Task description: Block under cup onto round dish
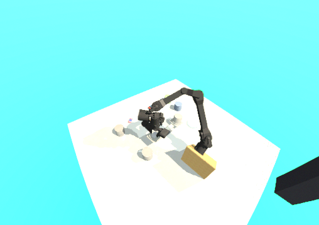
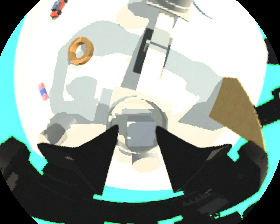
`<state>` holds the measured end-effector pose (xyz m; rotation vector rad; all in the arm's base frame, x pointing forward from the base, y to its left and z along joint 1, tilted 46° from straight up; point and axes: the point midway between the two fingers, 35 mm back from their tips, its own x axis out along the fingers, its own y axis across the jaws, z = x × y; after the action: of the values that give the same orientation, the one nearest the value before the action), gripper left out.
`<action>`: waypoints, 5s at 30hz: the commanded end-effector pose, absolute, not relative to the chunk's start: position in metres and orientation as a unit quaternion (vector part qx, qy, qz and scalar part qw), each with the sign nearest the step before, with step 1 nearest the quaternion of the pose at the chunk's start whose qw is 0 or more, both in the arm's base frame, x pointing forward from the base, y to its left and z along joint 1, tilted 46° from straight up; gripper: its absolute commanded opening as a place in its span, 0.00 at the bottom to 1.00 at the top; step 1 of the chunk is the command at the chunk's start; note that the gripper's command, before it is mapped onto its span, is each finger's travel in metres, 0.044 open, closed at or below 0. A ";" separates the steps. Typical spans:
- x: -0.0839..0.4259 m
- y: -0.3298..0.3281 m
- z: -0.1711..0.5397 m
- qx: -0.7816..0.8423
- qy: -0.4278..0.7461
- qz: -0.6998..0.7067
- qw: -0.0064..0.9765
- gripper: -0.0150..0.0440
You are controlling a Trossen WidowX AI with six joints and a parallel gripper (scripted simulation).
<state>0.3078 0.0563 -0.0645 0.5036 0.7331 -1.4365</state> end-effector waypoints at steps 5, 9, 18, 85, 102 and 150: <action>0.305 0.054 -0.066 0.216 0.326 -0.636 0.665 0.52; 0.305 0.054 -0.066 0.216 0.326 -0.636 0.665 0.47; 0.310 0.074 -0.052 0.215 0.336 -0.622 0.674 0.25; 0.315 -0.060 0.115 0.250 0.376 -0.582 0.676 0.25; 0.276 -0.131 0.156 0.245 0.349 -0.589 0.686 0.25; 0.180 -0.232 0.158 0.206 0.320 -0.641 0.667 0.25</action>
<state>0.1806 -0.2313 0.1623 0.4667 0.7092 -1.4510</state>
